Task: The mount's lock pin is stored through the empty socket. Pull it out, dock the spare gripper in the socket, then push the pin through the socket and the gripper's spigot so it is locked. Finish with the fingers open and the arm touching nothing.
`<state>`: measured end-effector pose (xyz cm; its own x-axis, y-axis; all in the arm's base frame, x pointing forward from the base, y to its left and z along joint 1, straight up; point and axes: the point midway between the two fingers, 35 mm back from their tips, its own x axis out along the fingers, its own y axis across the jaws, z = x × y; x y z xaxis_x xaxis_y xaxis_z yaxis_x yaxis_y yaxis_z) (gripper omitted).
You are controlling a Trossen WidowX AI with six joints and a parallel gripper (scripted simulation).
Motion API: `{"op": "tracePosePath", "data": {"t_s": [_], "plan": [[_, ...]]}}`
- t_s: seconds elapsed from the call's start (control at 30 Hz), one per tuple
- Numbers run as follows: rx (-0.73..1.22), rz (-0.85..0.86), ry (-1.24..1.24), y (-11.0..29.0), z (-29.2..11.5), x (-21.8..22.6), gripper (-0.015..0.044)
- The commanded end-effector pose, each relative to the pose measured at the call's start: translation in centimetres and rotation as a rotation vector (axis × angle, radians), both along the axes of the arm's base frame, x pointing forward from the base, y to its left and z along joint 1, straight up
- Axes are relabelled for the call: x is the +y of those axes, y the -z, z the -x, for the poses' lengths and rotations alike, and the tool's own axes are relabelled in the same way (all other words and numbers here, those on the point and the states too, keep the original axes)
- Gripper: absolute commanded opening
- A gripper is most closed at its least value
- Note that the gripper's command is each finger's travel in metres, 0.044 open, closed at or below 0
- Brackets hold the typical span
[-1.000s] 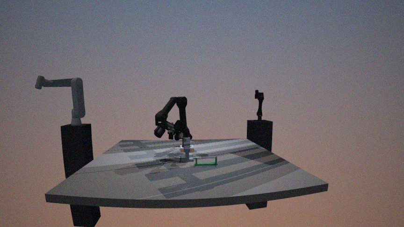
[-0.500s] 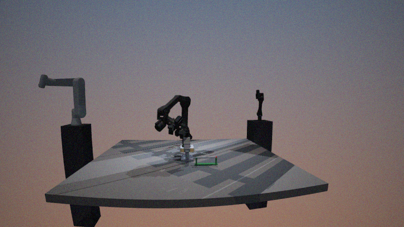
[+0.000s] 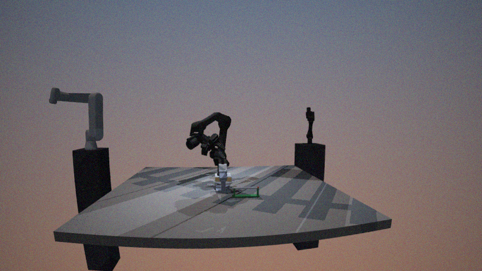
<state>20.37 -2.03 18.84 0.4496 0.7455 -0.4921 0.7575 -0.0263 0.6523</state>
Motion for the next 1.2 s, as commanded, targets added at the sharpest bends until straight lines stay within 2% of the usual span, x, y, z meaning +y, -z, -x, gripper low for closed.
{"op": "tracePosePath", "data": {"t_s": [0.0,0.57,0.73,1.07,1.17], "plan": [[0.003,0.01,0.019,-0.9,-0.1,0.1,0.044],[-0.008,0.05,0.073,-3.9,-0.2,0.6,0.044],[-0.01,0.045,0.06,-3.1,-0.1,0.5,0.044],[0.008,0.077,0.061,-2.9,-0.5,7.3,0.018],[-0.013,0.037,0.068,-3.6,-0.2,9.7,0.018]]}}
